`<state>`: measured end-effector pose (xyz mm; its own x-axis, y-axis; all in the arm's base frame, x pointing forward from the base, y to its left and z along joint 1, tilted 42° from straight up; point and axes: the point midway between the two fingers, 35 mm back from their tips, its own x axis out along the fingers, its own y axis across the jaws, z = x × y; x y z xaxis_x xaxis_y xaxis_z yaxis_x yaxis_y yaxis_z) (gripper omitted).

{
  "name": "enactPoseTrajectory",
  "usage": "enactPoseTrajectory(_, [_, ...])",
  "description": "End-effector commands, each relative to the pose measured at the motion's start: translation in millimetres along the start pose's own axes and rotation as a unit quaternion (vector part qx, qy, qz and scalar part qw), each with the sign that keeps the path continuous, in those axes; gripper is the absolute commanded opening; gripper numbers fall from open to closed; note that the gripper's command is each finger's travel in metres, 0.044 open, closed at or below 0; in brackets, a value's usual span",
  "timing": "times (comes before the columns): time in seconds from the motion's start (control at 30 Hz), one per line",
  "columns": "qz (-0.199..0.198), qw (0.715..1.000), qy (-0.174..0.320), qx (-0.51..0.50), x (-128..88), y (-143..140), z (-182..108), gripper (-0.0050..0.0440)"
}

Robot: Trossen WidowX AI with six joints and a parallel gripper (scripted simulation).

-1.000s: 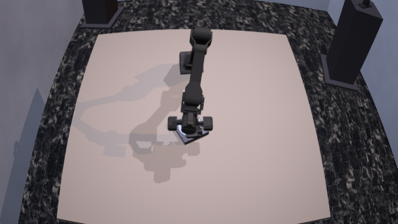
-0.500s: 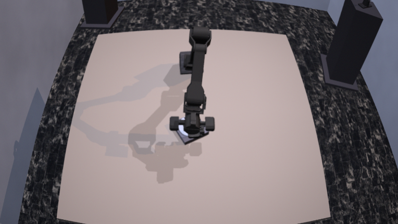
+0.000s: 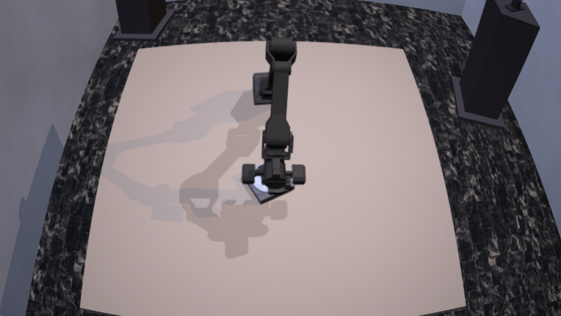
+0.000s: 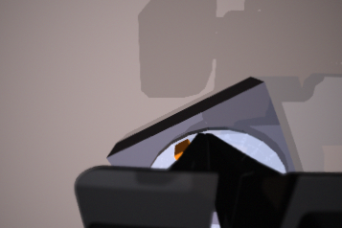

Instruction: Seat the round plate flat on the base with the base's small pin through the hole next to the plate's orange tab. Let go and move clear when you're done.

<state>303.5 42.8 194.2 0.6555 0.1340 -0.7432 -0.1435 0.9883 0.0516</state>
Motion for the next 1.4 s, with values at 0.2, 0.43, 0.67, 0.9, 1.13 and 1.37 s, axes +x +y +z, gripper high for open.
enactPoseTrajectory(0.2, [0.007,1.0,-0.01,-0.002,-6.0,8.9,-1.0,-0.005])
enactPoseTrajectory(0.43, [0.006,1.0,-0.01,-0.002,-5.9,12.6,-3.2,-0.005])
enactPoseTrajectory(0.67, [0.007,1.0,-0.006,-0.002,-3.9,15.6,-5.9,-0.005])
enactPoseTrajectory(0.9, [0.007,1.0,-0.01,-0.001,-6.0,19.5,-7.9,-0.005])
enactPoseTrajectory(1.13, [0.006,1.0,-0.01,-0.001,-6.3,22.2,-10.8,-0.005])
enactPoseTrajectory(1.37, [0.006,1.0,-0.01,-0.001,-6.6,24.4,-13.2,-0.005])
